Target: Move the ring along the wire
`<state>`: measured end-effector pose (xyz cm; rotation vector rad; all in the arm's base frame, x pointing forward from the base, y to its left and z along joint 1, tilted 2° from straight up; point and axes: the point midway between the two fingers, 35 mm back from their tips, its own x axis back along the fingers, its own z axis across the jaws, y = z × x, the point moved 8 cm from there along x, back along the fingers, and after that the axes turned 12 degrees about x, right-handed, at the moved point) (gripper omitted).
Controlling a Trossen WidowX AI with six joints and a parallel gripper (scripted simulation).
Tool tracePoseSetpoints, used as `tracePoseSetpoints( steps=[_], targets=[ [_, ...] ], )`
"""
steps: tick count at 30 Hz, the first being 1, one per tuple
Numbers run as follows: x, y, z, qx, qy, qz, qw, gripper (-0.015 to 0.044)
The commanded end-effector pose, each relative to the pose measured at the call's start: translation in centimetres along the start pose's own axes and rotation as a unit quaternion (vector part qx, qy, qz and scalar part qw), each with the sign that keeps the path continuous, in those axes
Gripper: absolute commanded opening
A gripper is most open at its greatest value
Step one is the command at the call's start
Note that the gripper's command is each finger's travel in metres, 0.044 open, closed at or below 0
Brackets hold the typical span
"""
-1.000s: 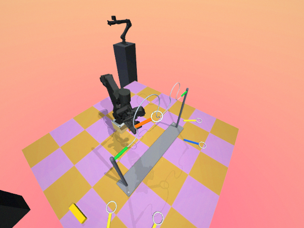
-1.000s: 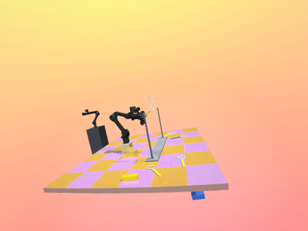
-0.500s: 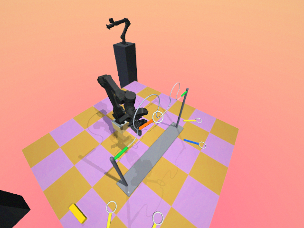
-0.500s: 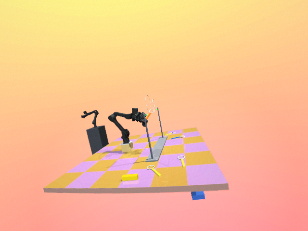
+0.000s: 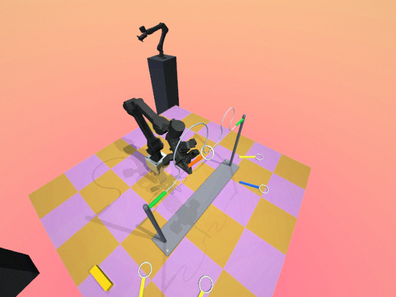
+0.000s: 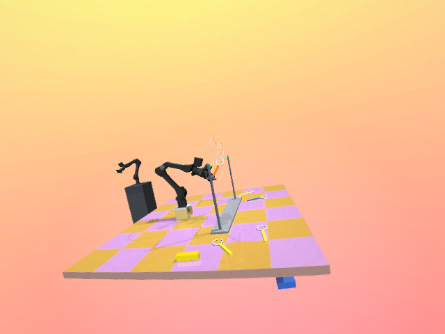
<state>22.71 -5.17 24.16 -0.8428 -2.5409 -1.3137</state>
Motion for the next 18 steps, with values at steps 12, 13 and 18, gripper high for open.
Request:
tracePoseSetpoints(
  steps=[12,13,18],
  targets=[
    [0.9,1.5,2.9,-0.125,0.068,0.001,0.99,-0.015],
    [0.9,1.6,3.1,-0.131,0.072,0.001,0.989,-0.015],
    [1.2,2.1,3.8,-0.154,0.086,0.0,0.984,-0.015]
  ],
)
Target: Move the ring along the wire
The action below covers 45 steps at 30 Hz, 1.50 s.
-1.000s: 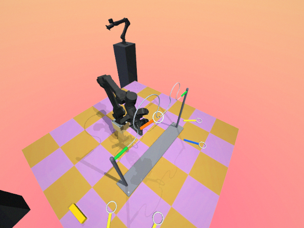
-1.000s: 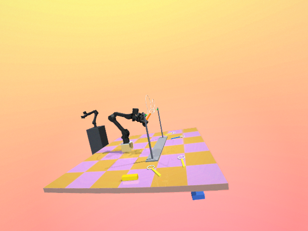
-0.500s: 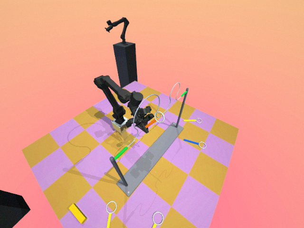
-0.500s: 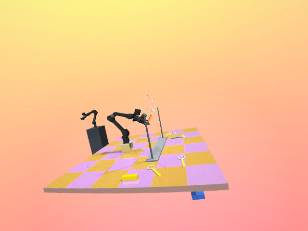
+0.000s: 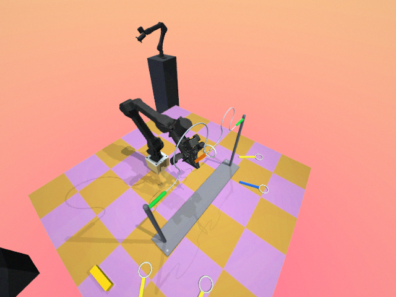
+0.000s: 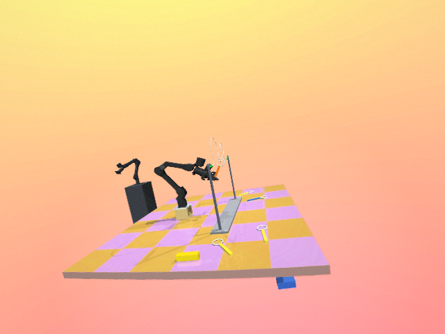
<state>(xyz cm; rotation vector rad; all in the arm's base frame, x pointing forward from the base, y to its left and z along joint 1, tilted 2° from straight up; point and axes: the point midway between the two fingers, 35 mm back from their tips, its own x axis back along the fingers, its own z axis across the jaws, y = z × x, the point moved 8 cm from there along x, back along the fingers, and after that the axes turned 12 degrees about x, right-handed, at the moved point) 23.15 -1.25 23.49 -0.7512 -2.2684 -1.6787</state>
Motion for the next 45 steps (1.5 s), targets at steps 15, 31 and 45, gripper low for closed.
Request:
tracePoseSetpoints(
  steps=[15,31,45],
  targets=[
    [0.6,1.1,2.2,-0.052,0.025,-0.004,0.998,-0.015],
    [1.0,1.8,4.2,-0.085,0.044,-0.004,0.995,-0.015],
    [1.8,3.1,6.6,-0.171,0.095,-0.005,0.981,-0.015]
  ],
)
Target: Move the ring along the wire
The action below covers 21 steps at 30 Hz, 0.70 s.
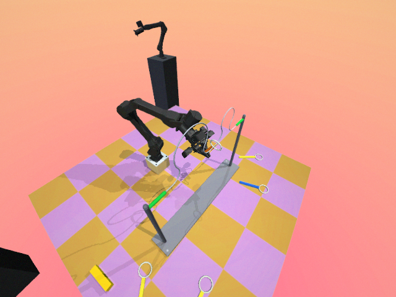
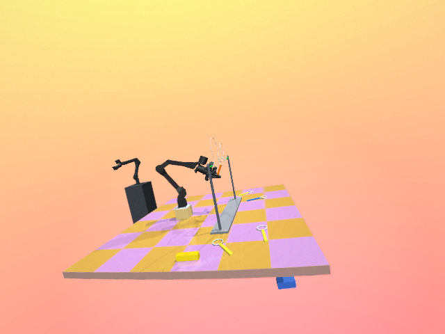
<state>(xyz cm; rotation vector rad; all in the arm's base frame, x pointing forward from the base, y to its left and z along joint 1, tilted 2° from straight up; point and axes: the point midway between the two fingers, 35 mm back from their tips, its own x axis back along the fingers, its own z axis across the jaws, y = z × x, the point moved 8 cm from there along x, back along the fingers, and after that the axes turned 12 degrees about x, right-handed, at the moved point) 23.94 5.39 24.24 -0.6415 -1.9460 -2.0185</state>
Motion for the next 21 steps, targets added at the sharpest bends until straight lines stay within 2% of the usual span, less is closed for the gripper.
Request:
tracePoseSetpoints(
  steps=[1,21],
  targets=[
    [0.3,0.6,0.9,-0.035,0.021,-0.003,0.999,-0.015],
    [1.9,3.3,5.1,-0.234,0.136,-0.003,0.963,-0.015]
  ],
)
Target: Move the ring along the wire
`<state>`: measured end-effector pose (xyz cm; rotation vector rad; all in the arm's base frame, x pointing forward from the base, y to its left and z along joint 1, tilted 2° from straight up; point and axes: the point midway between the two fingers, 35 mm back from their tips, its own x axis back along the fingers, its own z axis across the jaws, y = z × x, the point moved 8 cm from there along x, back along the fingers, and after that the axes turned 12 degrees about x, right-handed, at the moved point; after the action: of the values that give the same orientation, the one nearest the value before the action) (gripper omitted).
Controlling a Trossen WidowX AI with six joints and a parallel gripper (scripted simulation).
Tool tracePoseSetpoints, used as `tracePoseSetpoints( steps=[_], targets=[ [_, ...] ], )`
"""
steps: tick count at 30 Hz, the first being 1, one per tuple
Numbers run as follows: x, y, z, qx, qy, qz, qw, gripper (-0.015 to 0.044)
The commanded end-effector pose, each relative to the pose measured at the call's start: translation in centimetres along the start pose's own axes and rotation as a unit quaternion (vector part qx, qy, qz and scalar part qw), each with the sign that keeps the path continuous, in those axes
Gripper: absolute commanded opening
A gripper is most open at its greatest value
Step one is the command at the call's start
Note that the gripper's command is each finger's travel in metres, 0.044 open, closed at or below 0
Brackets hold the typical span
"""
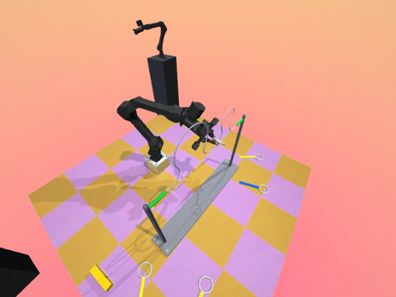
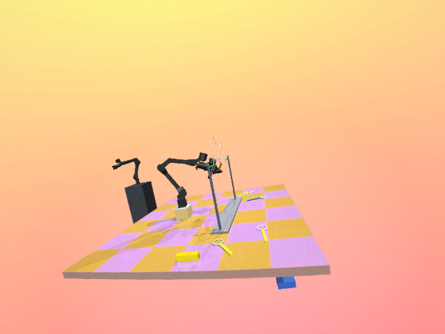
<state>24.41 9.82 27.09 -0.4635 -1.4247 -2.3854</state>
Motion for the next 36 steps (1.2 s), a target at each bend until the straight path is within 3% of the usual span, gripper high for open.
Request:
tracePoseSetpoints(
  steps=[1,36],
  targets=[
    [0.3,0.6,1.2,-0.046,0.029,-0.002,0.999,-0.015],
    [3.0,5.0,6.4,-0.327,0.192,-0.001,0.925,-0.015]
  ],
)
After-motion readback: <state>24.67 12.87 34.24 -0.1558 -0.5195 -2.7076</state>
